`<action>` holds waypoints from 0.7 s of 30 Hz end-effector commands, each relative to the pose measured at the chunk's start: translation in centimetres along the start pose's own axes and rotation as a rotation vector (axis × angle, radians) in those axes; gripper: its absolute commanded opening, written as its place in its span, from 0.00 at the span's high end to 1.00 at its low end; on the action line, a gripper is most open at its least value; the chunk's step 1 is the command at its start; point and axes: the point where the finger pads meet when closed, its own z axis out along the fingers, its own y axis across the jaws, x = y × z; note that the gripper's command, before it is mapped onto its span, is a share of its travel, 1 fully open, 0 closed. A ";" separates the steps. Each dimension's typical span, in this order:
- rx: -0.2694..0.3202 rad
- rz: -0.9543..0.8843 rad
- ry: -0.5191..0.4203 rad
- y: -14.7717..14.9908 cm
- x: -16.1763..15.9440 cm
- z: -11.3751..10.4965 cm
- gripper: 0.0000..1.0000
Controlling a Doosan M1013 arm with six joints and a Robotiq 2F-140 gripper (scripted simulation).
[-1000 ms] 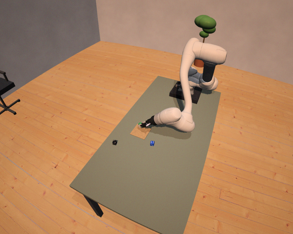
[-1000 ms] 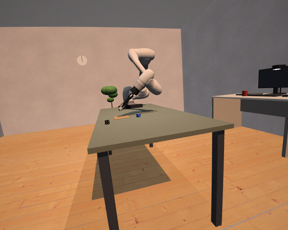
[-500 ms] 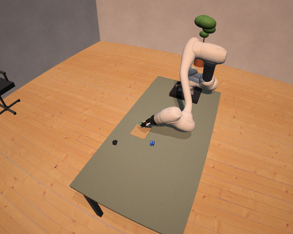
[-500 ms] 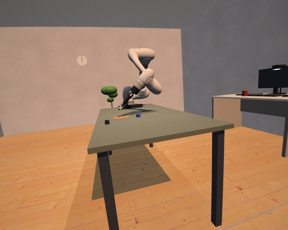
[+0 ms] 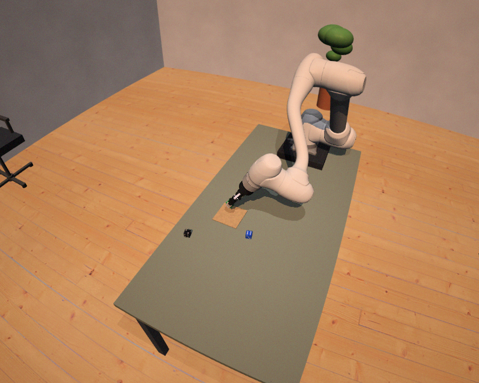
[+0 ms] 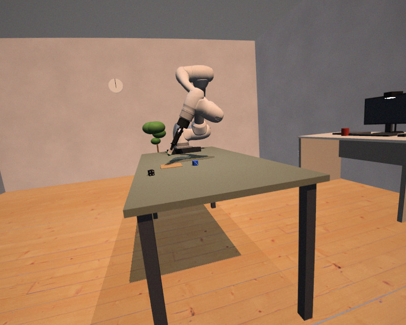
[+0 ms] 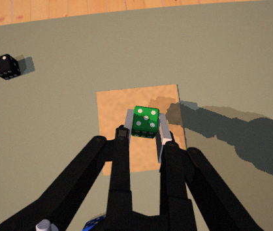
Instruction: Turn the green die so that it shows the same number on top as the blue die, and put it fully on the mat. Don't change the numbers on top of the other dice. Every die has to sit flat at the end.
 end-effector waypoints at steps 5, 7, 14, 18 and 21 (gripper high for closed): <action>-0.008 -0.003 -0.065 0.2 0.2 0.2 0.76; -0.008 -0.003 -0.065 0.2 0.2 0.2 0.76; -0.003 -0.001 -0.262 0.1 0.5 0.1 0.76; -0.002 -0.001 -0.270 0.0 0.9 0.1 0.76; -0.006 -0.002 -0.302 0.1 0.9 0.2 0.76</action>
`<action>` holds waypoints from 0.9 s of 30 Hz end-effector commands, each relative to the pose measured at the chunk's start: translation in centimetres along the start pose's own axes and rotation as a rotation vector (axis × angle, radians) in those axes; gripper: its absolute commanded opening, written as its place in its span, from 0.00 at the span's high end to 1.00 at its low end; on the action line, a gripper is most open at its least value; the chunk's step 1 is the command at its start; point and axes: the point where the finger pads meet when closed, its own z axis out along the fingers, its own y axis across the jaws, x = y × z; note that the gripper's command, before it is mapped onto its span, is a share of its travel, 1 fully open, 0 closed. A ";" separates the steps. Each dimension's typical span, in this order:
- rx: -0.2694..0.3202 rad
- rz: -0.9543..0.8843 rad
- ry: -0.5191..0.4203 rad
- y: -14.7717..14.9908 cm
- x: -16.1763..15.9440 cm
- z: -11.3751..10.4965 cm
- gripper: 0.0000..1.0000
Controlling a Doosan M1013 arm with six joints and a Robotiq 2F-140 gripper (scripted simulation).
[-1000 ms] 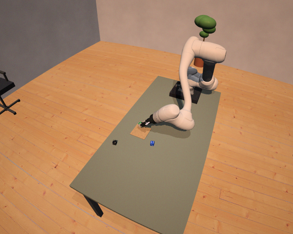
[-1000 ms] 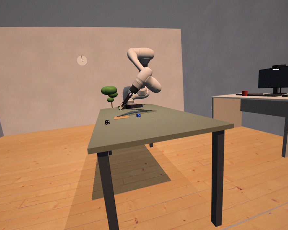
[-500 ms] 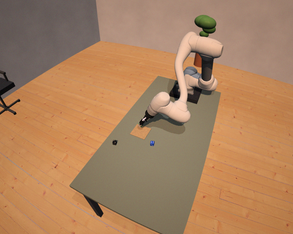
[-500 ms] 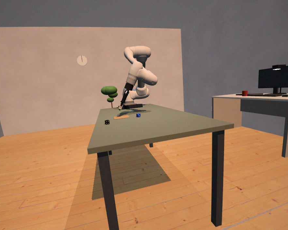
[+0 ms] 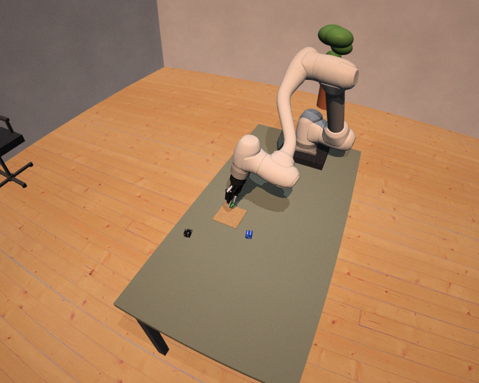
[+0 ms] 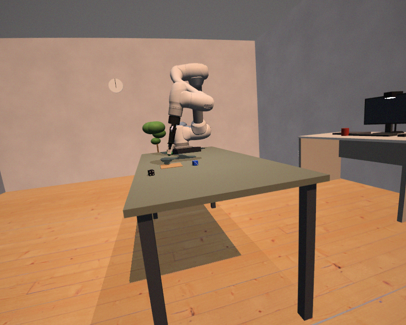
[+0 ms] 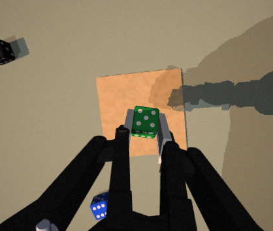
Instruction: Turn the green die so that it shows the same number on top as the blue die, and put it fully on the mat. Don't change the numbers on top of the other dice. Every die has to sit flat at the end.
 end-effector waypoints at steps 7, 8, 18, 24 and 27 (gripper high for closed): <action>-0.008 -0.002 -0.175 0.2 0.2 0.2 0.76; -0.005 -0.001 -0.204 0.1 0.2 0.1 0.76; -0.006 -0.001 -0.308 0.1 0.7 0.2 0.76; -0.008 -0.001 -0.436 0.2 0.9 0.3 0.76; 0.000 -0.001 -0.506 0.0 1.0 0.2 0.76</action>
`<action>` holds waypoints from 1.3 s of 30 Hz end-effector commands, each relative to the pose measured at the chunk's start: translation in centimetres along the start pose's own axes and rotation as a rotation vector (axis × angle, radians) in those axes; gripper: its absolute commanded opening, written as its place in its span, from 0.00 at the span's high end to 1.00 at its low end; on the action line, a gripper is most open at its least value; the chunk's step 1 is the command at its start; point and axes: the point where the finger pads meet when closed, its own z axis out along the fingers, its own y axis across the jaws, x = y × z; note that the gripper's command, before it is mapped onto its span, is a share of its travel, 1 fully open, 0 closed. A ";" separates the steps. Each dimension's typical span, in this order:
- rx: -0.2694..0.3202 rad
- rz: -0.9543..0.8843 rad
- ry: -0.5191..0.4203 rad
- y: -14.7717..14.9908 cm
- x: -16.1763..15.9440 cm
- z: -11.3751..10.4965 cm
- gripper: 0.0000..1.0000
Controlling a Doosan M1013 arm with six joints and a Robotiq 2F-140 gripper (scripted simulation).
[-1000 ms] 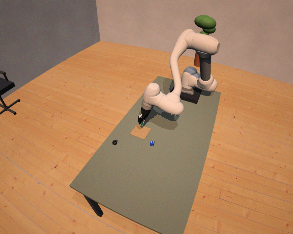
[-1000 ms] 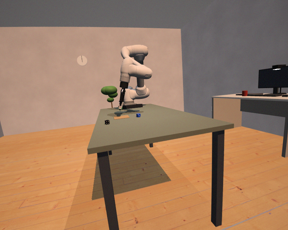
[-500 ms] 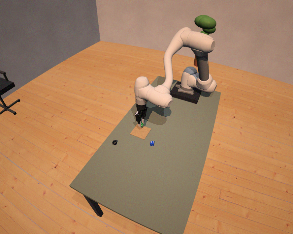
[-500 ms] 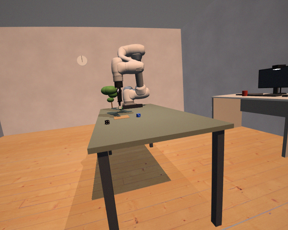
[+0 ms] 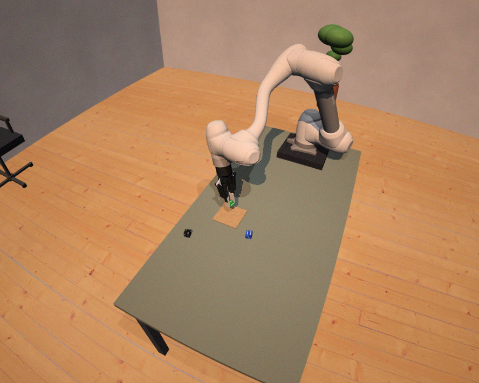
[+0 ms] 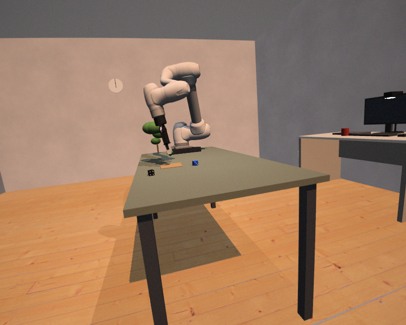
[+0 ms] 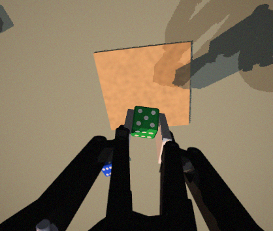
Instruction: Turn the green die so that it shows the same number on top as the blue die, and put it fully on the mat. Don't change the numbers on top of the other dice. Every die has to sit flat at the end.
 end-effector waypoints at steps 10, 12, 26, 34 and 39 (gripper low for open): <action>-0.004 -0.003 -0.130 0.1 0.5 0.1 0.76; -0.007 -0.002 -0.191 0.2 0.6 0.2 0.76; -0.004 -0.003 -0.392 0.0 1.2 0.2 0.76; 0.001 -0.005 -0.590 -0.1 1.4 0.2 0.76; 0.002 -0.005 -0.598 -0.1 1.8 0.4 0.76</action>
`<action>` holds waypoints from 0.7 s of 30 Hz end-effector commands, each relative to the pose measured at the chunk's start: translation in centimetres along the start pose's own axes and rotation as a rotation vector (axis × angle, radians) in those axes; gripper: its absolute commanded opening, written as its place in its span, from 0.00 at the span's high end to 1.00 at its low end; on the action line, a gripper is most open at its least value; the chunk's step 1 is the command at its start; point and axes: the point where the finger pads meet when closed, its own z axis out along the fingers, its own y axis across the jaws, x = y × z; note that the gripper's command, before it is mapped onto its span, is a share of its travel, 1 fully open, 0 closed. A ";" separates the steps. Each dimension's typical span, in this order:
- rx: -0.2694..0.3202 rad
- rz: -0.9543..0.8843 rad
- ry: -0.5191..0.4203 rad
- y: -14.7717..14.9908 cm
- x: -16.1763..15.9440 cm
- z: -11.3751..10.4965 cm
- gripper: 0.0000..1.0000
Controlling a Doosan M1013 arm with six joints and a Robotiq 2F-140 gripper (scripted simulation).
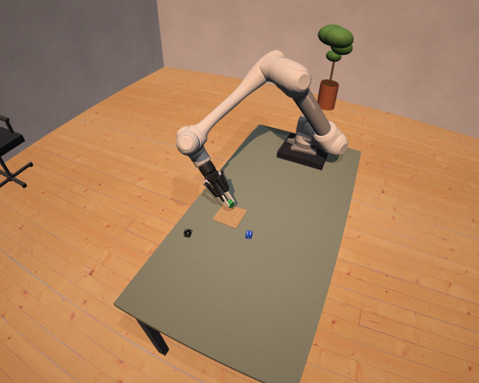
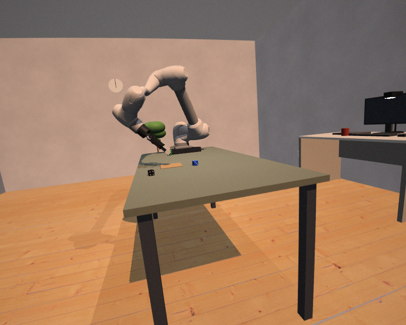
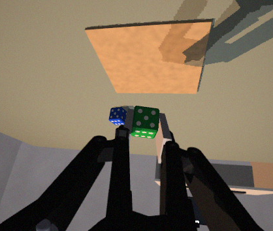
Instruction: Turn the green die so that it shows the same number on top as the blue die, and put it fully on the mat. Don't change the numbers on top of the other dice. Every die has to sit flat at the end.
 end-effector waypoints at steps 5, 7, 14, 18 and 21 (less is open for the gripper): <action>0.000 0.000 -0.001 0.0 0.0 0.0 0.76; 0.000 0.000 -0.001 0.0 0.0 0.0 0.76; 0.000 0.000 -0.001 0.0 0.0 0.0 0.76; 0.000 0.000 -0.001 0.0 0.1 0.1 0.76; 0.000 0.000 -0.001 0.0 0.2 0.2 0.76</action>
